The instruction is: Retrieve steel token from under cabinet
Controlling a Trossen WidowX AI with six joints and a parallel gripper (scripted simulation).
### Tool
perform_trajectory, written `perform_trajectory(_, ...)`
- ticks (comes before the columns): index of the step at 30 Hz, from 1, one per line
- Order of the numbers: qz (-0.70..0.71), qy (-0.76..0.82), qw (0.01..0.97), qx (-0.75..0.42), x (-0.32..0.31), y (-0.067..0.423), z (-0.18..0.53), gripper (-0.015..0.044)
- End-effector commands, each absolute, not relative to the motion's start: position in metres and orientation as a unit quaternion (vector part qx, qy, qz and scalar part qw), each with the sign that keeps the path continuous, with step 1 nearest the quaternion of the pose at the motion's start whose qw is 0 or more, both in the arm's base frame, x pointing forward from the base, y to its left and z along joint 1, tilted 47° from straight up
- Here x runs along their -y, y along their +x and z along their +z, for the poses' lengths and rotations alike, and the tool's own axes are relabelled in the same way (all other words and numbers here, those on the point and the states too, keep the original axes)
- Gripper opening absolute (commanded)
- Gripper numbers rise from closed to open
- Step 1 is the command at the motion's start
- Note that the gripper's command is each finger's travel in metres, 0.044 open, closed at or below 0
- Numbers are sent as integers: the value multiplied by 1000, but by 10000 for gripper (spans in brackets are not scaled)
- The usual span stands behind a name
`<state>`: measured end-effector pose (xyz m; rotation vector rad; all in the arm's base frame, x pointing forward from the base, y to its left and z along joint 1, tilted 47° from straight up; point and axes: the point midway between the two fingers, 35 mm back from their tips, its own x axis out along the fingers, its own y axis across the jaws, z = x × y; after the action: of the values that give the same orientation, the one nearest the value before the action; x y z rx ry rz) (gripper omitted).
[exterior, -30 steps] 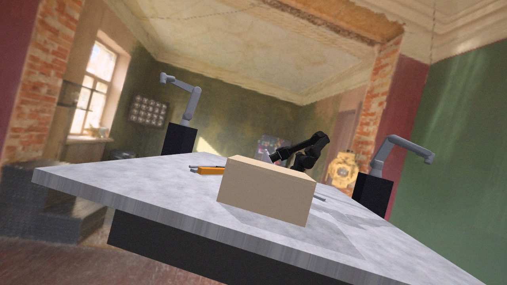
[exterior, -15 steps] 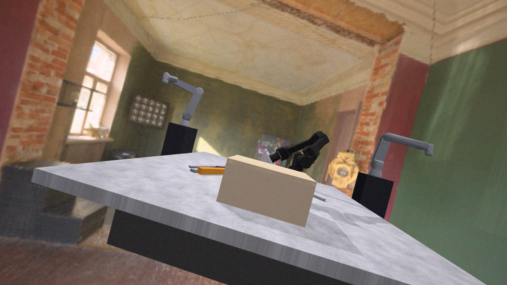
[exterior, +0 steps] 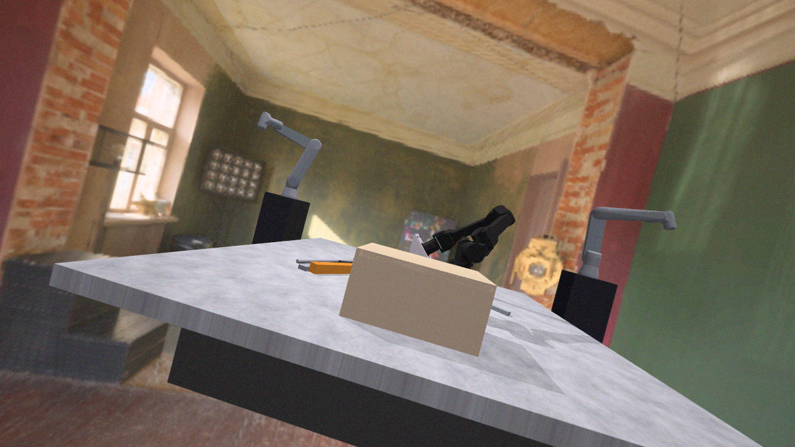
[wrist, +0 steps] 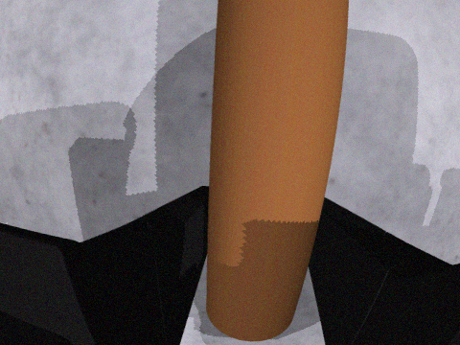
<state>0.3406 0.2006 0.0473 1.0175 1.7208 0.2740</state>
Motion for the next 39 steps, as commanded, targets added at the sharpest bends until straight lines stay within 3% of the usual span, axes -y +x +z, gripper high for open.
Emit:
perform_trajectory(1,109,425,533,-723,-196,337,41,0)
perform_trajectory(39,109,425,533,-724,-207,311,56,0)
